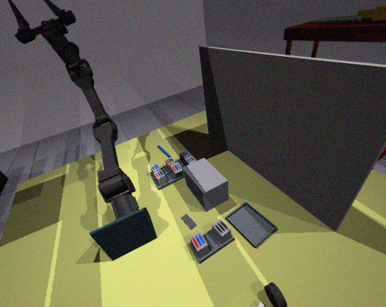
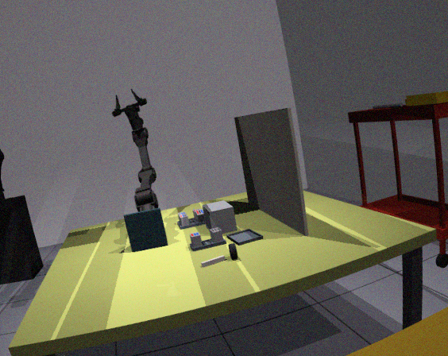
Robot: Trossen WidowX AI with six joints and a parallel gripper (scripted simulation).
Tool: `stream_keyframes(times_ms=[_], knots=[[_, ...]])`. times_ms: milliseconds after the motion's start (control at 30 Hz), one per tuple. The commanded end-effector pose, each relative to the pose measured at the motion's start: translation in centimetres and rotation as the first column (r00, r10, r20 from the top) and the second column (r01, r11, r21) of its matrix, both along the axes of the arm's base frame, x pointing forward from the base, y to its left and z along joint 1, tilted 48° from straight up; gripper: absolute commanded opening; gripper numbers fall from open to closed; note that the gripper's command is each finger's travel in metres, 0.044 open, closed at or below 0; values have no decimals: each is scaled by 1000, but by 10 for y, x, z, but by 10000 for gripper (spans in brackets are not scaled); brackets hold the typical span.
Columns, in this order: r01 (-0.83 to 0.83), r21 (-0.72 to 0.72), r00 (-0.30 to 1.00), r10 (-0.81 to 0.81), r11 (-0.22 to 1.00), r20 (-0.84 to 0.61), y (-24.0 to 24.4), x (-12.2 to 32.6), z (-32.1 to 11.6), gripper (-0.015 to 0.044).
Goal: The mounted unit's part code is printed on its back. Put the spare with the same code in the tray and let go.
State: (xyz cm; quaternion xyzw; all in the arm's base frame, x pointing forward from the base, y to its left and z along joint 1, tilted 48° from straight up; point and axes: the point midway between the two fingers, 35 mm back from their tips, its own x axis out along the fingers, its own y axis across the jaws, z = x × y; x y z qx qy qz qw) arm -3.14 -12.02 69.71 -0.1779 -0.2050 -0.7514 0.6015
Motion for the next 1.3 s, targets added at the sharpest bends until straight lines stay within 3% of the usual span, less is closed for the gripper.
stream_keyframes(times_ms=[0, 300, 600, 933, 1267], knots=[[0, 0, 1000, 0, 1000, 0, 0, 0, 0, 426], [-37, 38, 999, 37, 999, -18, -17, 5, -8, 440], [-231, 356, 957, 278, 906, -85, -120, 50, -71, 440], [-404, 719, 768, 636, 565, -68, -200, 153, -185, 440], [-363, 928, 441, 893, 88, 87, -204, 267, -314, 440]])
